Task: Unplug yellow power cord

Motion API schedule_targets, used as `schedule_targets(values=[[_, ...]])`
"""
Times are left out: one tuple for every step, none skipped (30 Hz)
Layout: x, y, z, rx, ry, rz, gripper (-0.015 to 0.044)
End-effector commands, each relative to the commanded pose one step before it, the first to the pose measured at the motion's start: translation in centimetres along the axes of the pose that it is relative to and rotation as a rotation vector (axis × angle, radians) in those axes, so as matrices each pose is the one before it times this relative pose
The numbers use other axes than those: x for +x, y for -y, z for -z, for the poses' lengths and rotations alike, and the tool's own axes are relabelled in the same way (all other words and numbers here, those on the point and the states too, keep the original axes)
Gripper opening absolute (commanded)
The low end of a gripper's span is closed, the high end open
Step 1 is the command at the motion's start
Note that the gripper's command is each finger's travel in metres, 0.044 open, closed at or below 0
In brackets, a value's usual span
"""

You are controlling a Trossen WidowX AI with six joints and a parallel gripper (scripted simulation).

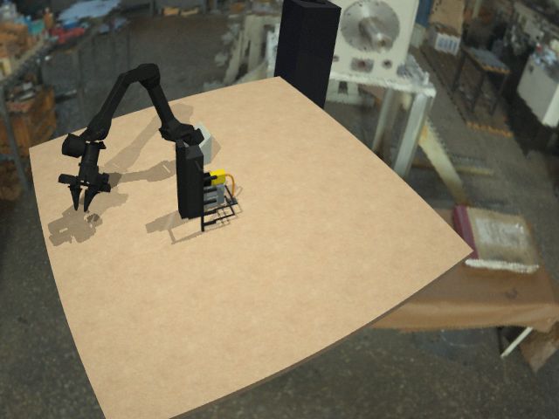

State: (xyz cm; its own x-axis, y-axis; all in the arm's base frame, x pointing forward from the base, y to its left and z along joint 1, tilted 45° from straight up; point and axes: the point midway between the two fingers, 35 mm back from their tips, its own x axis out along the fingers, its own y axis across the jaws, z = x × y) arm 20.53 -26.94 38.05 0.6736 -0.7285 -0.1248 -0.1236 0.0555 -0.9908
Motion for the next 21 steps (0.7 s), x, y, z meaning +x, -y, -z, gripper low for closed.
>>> schedule_targets(values=[[1.109,-0.614,-2.949,0.1013,0.07767,-0.04078,0.0160],[0.311,-0.299,-0.870,0.0276,0.02273,-0.01322,0.0160],[0.310,-0.326,-0.867,0.0273,0.02225,-0.01395,0.0160],[0.309,-0.353,-0.863,0.0269,0.02175,-0.01466,0.0160],[0.309,-0.381,-0.858,0.0265,0.02122,-0.01534,0.0160],[0.307,-0.408,-0.852,0.0262,0.02066,-0.01601,0.0160],[0.306,-0.435,-0.845,0.0258,0.02008,-0.01665,0.0160],[0.288,-0.434,-0.789,0.0239,0.01836,-0.01624,0.0160],[0.278,-0.442,-0.755,0.0228,0.01722,-0.01620,0.0160],[0.277,-0.464,-0.747,0.0225,0.01669,-0.01667,0.0160],[0.275,-0.486,-0.739,0.0222,0.01615,-0.01712,0.0160],[0.274,-0.508,-0.730,0.0219,0.01559,-0.01755,0.0160],[0.273,-0.529,-0.720,0.0216,0.01502,-0.01795,0.0160],[0.272,-0.551,-0.710,0.0213,0.01443,-0.01834,0.0160],[0.270,-0.572,-0.699,0.0210,0.01384,-0.01870,0.0160],[0.269,-0.592,-0.687,0.0207,0.01323,-0.01905,0.0160],[0.267,-0.613,-0.674,0.0204,0.01262,-0.01936,0.0160],[0.262,-0.623,-0.651,0.0198,0.01182,-0.01935,0.0160],[0.259,-0.640,-0.636,0.0195,0.01117,-0.01954,0.0160],[0.258,-0.659,-0.622,0.0192,0.01055,-0.01978,0.0160],[0.256,-0.677,-0.608,0.0189,0.00994,-0.02000,0.0160]])
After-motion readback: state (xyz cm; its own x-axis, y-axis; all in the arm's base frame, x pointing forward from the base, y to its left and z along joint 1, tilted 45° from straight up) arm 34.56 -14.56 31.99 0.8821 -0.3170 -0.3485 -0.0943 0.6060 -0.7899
